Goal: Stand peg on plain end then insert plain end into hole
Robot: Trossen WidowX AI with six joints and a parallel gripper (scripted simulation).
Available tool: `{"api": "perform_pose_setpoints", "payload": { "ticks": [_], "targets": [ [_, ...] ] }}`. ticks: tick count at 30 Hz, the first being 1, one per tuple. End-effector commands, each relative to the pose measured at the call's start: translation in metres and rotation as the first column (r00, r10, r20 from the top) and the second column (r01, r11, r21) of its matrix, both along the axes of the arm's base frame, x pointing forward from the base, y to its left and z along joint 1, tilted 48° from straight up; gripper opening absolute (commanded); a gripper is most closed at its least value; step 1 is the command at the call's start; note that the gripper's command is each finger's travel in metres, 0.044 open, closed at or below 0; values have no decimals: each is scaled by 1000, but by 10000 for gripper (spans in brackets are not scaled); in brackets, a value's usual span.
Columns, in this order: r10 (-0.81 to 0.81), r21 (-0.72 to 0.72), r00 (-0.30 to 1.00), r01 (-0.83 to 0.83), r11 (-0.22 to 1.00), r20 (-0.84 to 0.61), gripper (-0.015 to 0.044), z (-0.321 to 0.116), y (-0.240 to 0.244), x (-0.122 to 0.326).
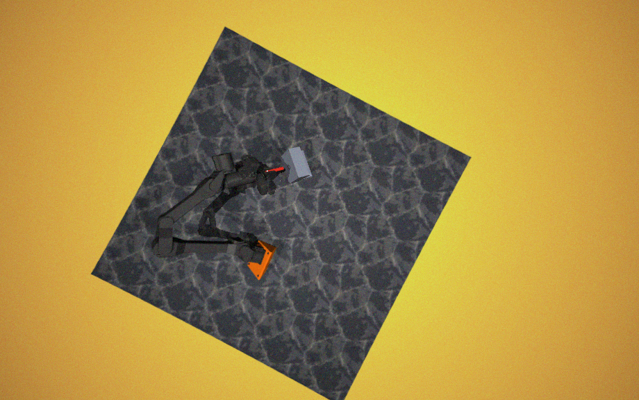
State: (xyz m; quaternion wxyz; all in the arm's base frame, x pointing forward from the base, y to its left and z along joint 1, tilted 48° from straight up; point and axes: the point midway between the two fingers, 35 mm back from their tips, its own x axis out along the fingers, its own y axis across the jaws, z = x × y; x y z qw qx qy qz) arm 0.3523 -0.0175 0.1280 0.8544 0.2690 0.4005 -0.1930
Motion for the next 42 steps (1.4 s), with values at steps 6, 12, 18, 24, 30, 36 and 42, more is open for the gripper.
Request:
{"api": "perform_pose_setpoints", "payload": {
  "ticks": [6,12,18,24,30,36,42],
  "targets": [
    [-4,-4,1000,4,1000,-2,0,-10,-2,7],
    [-4,-4,1000,4,1000,-2,0,-17,-3,12],
    [-4,0,1000,4,1000,2,0,-14,-2,11],
    [-4,0,1000,4,1000,2,0,-14,-2,11],
    [-4,0,1000,4,1000,2,0,-15,-2,11],
    [-4,0,1000,4,1000,2,0,-17,-3,13],
    [-4,0,1000,4,1000,2,0,-20,-4,14]
  ]
}}
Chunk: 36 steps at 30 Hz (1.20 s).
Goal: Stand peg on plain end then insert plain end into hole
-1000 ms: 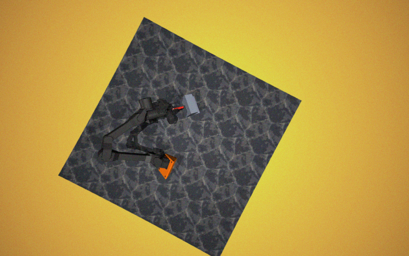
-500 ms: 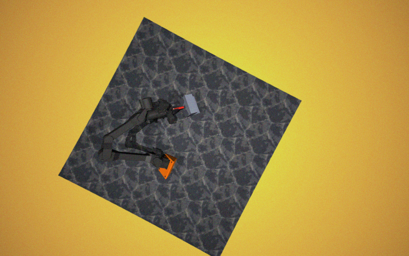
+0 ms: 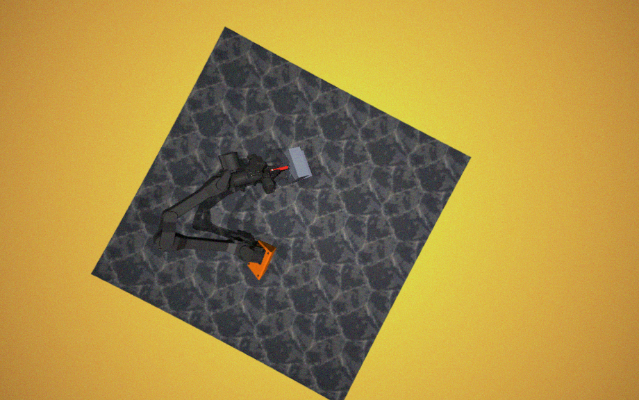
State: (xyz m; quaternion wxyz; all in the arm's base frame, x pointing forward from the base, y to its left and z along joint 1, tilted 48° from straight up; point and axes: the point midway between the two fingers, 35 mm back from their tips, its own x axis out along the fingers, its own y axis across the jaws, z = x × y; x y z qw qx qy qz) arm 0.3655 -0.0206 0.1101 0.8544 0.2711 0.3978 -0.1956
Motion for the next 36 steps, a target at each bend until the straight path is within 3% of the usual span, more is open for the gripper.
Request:
{"api": "perform_pose_setpoints", "payload": {
  "ticks": [1,36],
  "targets": [
    [3,-1,1000,-3,1000,-2,0,-3,-1,1],
    [3,-1,1000,-3,1000,-2,0,-22,-3,15]
  ]
}}
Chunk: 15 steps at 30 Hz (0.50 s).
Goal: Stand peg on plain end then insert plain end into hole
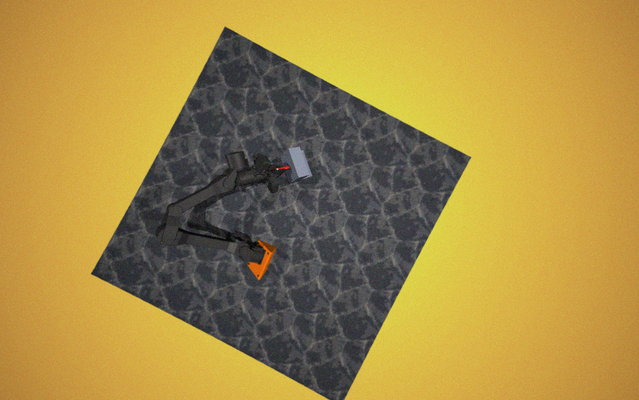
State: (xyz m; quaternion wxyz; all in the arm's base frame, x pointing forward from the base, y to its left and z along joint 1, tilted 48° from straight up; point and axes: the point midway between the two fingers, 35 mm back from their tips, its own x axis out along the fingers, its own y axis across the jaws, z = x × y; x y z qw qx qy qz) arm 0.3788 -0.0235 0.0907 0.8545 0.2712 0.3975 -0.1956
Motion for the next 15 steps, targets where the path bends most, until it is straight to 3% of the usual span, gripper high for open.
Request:
{"api": "perform_pose_setpoints", "payload": {
  "ticks": [1,15],
  "targets": [
    [3,-1,1000,-3,1000,-3,0,-3,-1,2],
    [3,-1,1000,-3,1000,-2,0,-6,-1,5]
  ]
}}
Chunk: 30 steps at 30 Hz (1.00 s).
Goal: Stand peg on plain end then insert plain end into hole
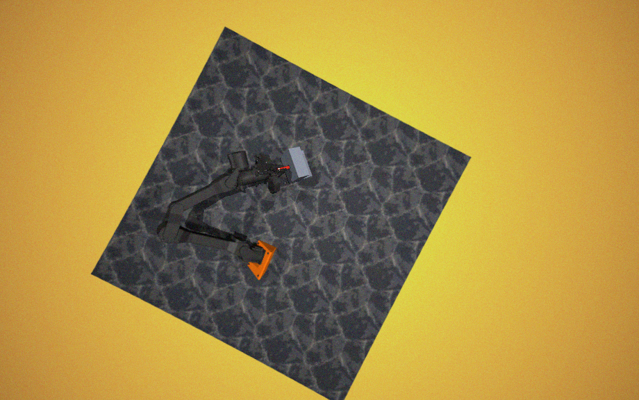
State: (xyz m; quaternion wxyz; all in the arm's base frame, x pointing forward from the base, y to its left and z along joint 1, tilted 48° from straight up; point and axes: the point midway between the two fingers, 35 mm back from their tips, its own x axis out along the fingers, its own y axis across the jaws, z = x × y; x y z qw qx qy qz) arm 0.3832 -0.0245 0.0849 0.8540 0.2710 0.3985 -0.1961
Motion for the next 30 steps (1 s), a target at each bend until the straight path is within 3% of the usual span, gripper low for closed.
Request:
{"api": "perform_pose_setpoints", "payload": {
  "ticks": [1,8,24,30],
  "targets": [
    [0,0,1000,0,1000,0,0,0,0,0],
    [0,0,1000,0,1000,0,0,0,0,0],
    [0,0,1000,0,1000,0,420,2,0,-1],
    [1,0,1000,-1,1000,-1,440,9,2,-5]
  ]
}}
